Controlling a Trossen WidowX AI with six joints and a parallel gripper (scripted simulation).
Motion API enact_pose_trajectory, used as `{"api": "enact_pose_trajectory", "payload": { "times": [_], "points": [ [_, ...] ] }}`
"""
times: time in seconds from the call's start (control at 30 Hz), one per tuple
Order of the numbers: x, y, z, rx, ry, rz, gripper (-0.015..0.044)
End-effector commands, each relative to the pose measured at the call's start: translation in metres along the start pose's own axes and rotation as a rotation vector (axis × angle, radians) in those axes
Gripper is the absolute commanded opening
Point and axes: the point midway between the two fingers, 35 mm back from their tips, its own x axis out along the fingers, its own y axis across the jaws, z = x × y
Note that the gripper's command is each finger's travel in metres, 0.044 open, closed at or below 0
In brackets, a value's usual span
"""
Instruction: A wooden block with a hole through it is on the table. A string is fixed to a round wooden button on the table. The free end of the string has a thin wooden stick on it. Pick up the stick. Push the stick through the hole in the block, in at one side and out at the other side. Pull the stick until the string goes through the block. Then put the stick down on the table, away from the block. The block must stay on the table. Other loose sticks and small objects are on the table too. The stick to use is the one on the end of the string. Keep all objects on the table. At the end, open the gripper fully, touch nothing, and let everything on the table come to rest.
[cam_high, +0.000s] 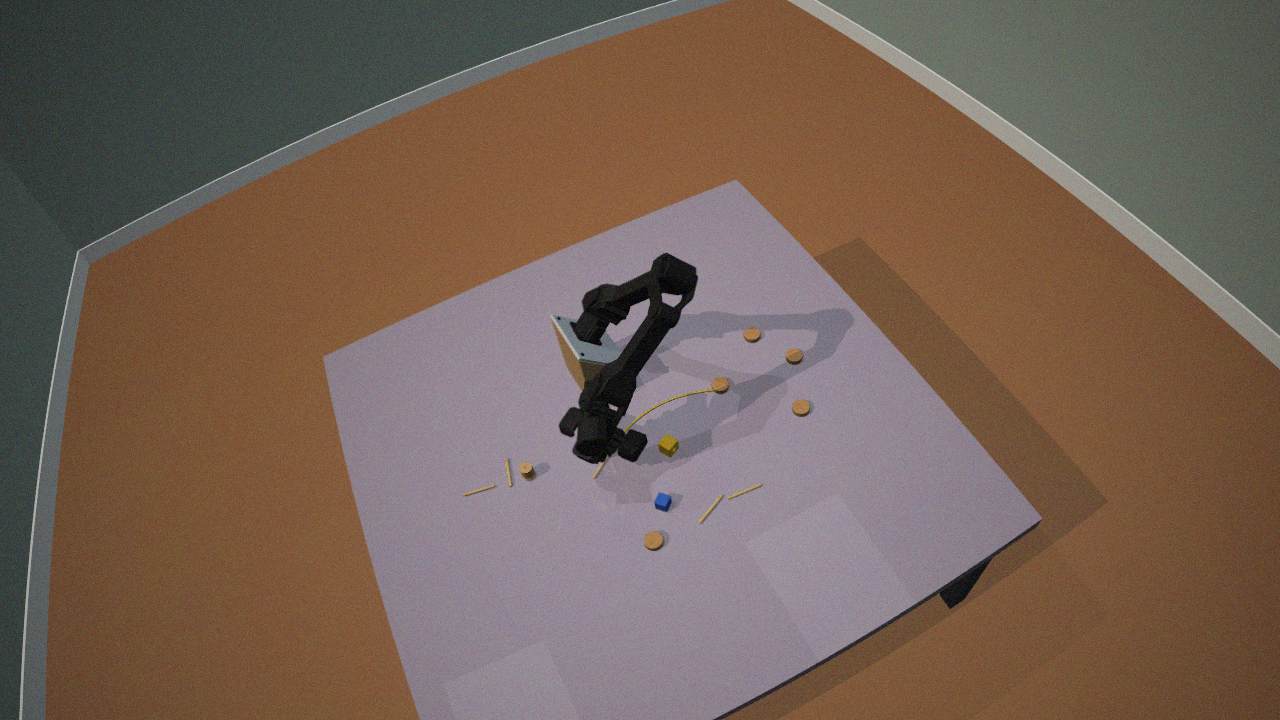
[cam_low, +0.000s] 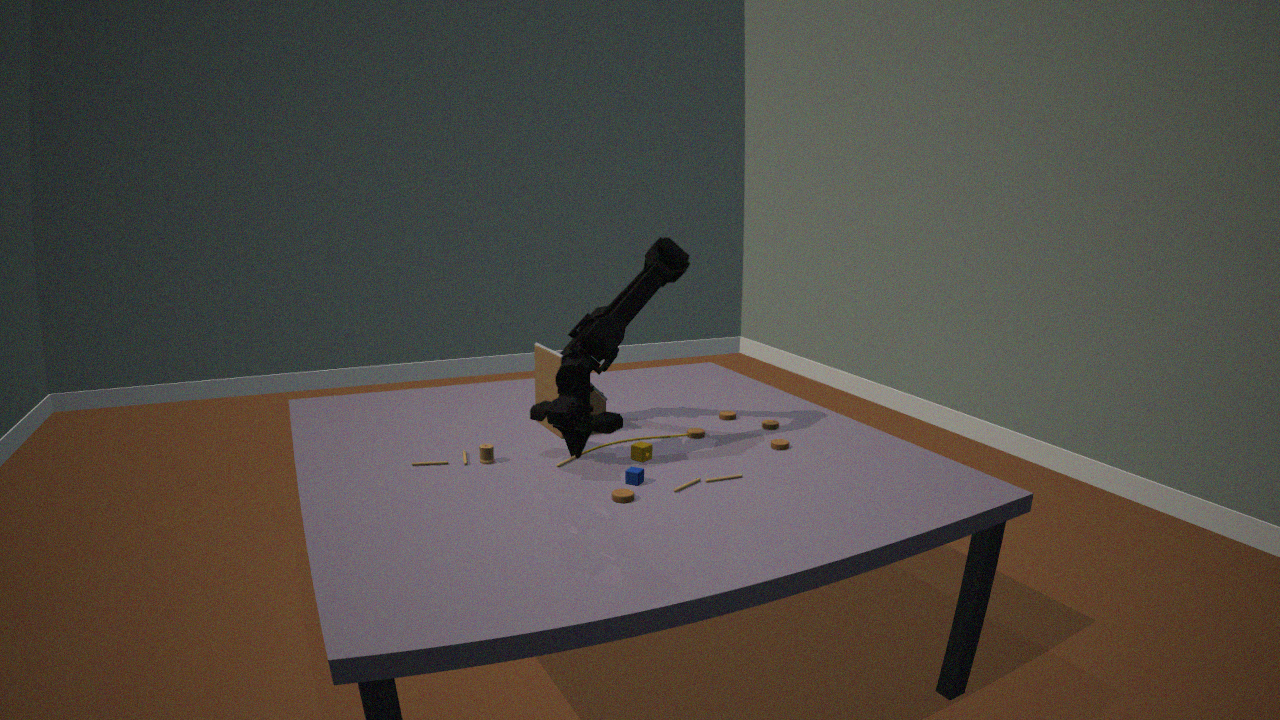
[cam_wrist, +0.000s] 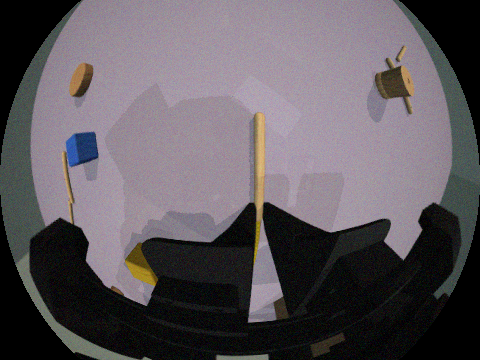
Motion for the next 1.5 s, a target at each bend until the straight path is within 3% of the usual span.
{"api": "enact_pose_trajectory", "payload": {
  "times": [0.0,1.47],
  "points": [
    [0.000,0.000,0.000,0.000,0.000,0.000,0.0000],
    [-0.053,0.000,0.002,0.000,-0.003,-0.002,0.0000]
  ]
}}
